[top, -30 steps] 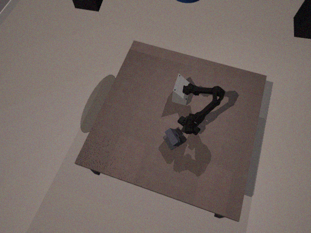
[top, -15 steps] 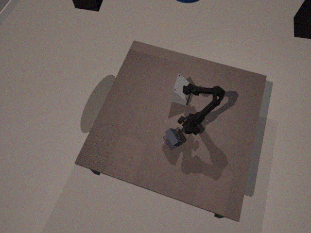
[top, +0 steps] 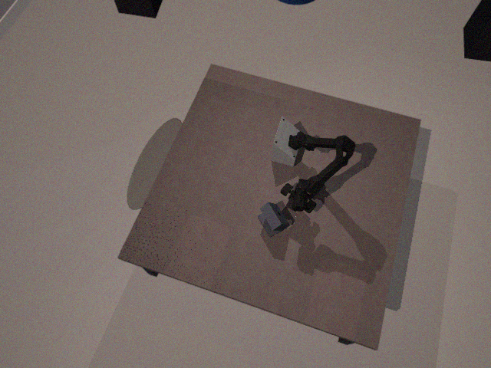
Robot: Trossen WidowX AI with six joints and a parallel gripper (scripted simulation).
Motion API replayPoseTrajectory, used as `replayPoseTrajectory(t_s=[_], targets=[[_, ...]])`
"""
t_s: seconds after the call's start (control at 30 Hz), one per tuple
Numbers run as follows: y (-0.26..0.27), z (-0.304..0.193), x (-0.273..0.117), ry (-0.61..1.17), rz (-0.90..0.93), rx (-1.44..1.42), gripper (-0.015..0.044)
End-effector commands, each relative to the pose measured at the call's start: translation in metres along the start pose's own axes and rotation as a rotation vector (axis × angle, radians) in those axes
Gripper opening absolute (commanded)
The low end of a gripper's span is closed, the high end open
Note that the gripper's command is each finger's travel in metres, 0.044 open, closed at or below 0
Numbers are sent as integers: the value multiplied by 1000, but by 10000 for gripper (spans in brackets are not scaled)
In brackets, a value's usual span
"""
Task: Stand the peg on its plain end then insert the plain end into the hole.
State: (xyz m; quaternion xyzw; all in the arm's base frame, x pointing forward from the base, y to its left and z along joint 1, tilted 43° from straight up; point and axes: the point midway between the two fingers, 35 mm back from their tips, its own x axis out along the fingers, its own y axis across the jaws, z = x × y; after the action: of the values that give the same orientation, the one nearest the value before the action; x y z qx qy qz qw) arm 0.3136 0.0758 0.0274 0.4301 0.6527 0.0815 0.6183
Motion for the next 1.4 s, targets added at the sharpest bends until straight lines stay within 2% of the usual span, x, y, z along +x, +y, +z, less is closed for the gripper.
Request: replayPoseTrajectory(t_s=[0.0,1.37], targets=[[0,-1,-2,-31,-3,1,49],[0,-18,-23,-387,-4,3,49]])
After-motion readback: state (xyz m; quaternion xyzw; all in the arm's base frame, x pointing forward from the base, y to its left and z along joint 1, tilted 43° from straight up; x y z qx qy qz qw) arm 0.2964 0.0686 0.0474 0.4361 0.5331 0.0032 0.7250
